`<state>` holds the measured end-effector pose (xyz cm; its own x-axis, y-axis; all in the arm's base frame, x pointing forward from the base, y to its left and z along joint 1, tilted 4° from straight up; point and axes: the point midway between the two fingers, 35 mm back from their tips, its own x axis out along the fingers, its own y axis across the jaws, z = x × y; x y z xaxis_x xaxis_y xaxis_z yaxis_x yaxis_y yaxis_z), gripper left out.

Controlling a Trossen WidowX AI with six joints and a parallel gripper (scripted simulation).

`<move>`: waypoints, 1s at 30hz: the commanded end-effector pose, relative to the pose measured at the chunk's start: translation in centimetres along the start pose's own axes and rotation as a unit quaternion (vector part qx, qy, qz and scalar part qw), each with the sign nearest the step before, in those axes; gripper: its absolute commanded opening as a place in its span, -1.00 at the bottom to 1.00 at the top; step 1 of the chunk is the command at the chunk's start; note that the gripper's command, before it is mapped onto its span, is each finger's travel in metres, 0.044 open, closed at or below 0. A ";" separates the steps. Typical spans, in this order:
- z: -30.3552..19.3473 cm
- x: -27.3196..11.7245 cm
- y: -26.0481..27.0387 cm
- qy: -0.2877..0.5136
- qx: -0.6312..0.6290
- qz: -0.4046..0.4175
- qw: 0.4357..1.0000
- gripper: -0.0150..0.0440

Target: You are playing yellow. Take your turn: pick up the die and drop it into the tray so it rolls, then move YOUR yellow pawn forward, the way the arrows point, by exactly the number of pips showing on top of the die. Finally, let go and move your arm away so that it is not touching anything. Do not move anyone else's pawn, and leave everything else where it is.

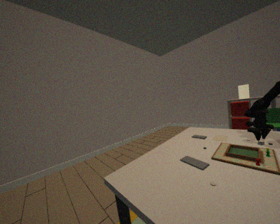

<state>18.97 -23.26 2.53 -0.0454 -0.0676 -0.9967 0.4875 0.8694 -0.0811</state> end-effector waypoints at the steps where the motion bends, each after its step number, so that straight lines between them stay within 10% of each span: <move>1: -0.2 0.7 0.1 0.003 0.000 0.002 1.000 0.44; 15: -0.2 2.7 0.1 0.003 0.000 0.002 1.000 0.44; 30: -0.2 2.3 0.1 0.003 0.000 0.002 1.000 -0.49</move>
<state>18.68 -23.24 -0.13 -0.0504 -0.0615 -0.9968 0.4905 0.8679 -0.0784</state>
